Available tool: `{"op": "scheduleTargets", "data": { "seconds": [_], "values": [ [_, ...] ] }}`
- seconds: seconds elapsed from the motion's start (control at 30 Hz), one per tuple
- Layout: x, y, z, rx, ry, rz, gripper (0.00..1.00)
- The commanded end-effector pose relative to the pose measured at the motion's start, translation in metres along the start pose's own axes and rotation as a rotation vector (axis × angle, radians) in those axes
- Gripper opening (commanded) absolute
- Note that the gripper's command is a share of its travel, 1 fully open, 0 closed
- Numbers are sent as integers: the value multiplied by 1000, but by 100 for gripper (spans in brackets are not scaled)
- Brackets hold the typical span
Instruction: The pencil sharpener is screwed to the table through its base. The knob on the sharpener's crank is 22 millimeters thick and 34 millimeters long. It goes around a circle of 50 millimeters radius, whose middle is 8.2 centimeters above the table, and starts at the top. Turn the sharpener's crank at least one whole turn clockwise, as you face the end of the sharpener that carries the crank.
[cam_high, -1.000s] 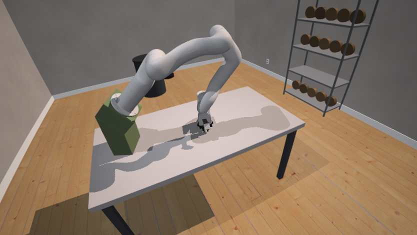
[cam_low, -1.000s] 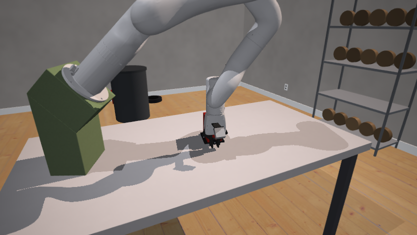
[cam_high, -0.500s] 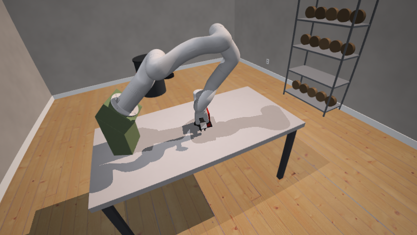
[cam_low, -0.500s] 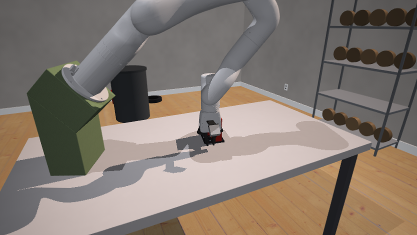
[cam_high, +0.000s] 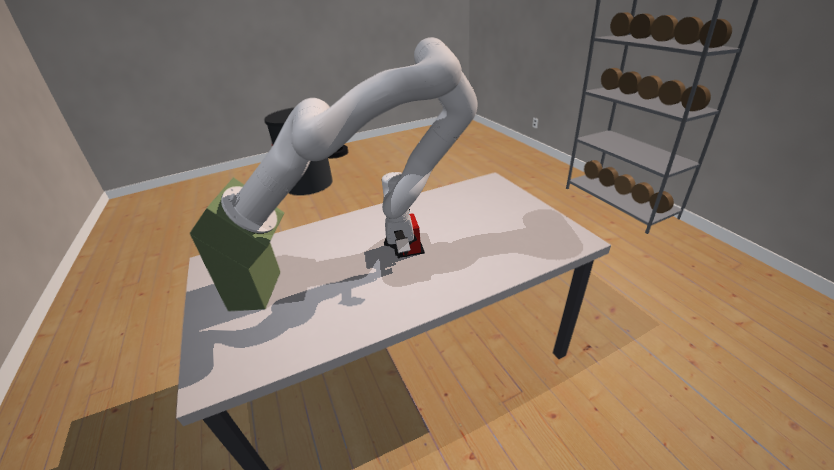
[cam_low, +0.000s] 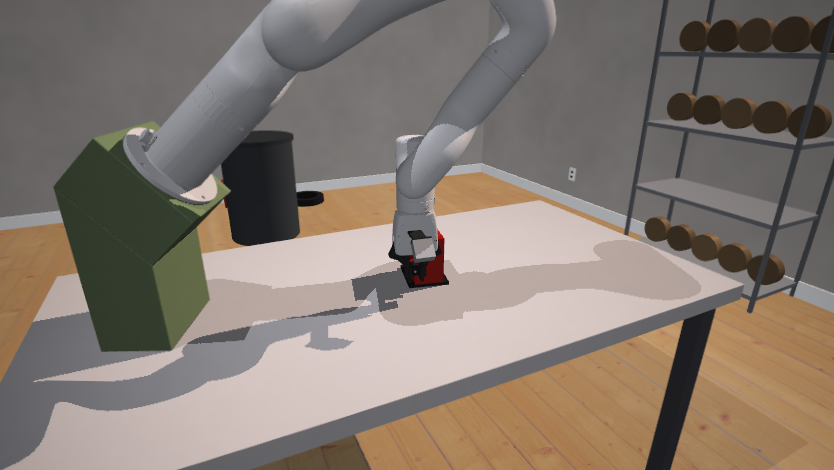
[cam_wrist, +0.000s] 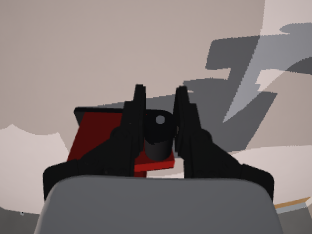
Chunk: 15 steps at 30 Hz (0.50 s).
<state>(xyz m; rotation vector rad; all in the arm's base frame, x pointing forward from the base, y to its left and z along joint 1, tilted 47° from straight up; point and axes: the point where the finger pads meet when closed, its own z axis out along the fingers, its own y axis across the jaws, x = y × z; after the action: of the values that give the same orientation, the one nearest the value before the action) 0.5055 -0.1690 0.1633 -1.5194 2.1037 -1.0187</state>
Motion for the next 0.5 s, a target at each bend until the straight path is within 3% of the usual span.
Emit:
{"op": "scheduleTargets", "data": {
  "seconds": [0.0,0.47],
  "values": [
    [0,1,-8,1,0,0,0],
    [0,0,-13,1,0,0,0]
  ]
}}
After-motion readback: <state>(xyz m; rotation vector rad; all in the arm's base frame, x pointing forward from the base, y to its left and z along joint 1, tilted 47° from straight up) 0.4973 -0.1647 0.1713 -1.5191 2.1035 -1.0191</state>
